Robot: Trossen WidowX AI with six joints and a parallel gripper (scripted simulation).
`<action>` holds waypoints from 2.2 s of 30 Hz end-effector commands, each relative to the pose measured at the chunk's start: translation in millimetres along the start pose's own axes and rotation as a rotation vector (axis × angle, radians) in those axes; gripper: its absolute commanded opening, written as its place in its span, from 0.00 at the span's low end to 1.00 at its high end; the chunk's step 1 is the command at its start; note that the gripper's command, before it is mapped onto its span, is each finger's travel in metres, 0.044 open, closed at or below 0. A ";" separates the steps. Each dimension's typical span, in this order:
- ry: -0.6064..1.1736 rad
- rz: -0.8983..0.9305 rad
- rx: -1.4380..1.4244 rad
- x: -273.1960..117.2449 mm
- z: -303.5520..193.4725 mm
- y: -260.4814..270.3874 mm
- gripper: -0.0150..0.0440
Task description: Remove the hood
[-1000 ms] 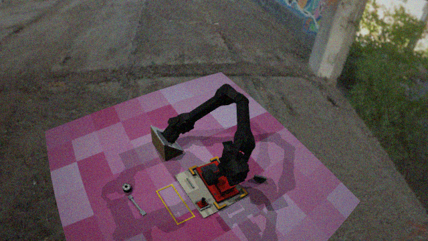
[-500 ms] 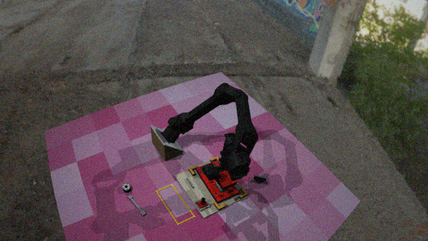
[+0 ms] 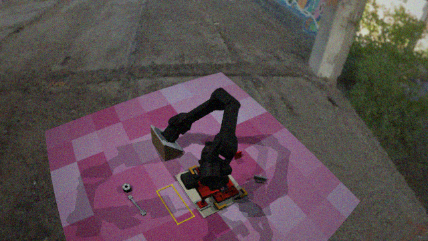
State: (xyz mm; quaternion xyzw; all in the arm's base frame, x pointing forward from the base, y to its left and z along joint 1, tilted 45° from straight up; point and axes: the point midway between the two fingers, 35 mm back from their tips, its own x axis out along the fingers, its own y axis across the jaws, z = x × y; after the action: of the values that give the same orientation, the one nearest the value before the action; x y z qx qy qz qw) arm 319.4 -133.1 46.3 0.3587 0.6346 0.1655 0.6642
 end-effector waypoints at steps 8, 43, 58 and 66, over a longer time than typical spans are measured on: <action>-0.001 -0.005 -0.010 -2.7 -10.6 -78.2 0.25; 0.002 0.005 -0.015 19.4 -23.2 -122.8 0.25; 0.002 0.005 -0.015 32.6 -22.6 -122.8 0.25; 0.002 0.005 -0.015 39.6 -22.6 -122.7 0.25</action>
State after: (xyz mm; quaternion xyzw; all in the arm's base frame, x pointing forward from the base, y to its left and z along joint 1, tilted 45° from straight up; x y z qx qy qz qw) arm 273.9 -186.8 -63.4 0.3519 0.6338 0.1739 0.6665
